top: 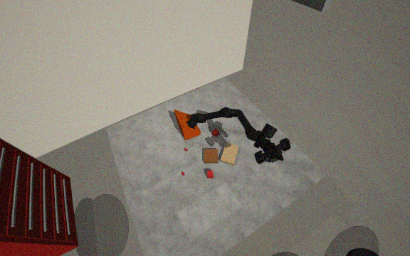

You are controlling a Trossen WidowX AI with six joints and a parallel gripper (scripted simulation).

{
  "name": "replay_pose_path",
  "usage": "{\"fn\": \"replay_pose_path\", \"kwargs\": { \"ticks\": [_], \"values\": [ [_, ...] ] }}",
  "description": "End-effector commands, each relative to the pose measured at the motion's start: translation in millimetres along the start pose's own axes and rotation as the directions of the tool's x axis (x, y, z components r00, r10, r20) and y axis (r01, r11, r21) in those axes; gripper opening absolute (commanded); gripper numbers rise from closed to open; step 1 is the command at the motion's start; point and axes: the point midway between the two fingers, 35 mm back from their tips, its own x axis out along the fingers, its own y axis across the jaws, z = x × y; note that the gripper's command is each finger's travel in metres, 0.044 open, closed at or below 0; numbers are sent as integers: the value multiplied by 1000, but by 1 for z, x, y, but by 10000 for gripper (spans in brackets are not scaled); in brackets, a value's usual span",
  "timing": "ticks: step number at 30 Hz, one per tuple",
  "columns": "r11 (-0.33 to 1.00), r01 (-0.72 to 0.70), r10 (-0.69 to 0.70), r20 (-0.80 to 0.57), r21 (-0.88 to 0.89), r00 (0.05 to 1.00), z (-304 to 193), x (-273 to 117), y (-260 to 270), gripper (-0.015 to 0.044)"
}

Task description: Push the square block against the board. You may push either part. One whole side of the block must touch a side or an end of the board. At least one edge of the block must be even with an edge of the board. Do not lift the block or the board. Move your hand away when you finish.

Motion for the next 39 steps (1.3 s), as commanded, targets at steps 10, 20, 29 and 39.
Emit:
{"fn": "replay_pose_path", "kwargs": {
  "ticks": [10,20,29,39],
  "values": [
    [982,-145,121,192,119,974,38,-1,60,0],
    [930,-304,226,333,204,915,65,-11,108,0],
    [843,-468,322,448,266,834,87,-28,151,0],
    [695,-651,418,565,305,711,105,-54,196,0]
  ]
}}
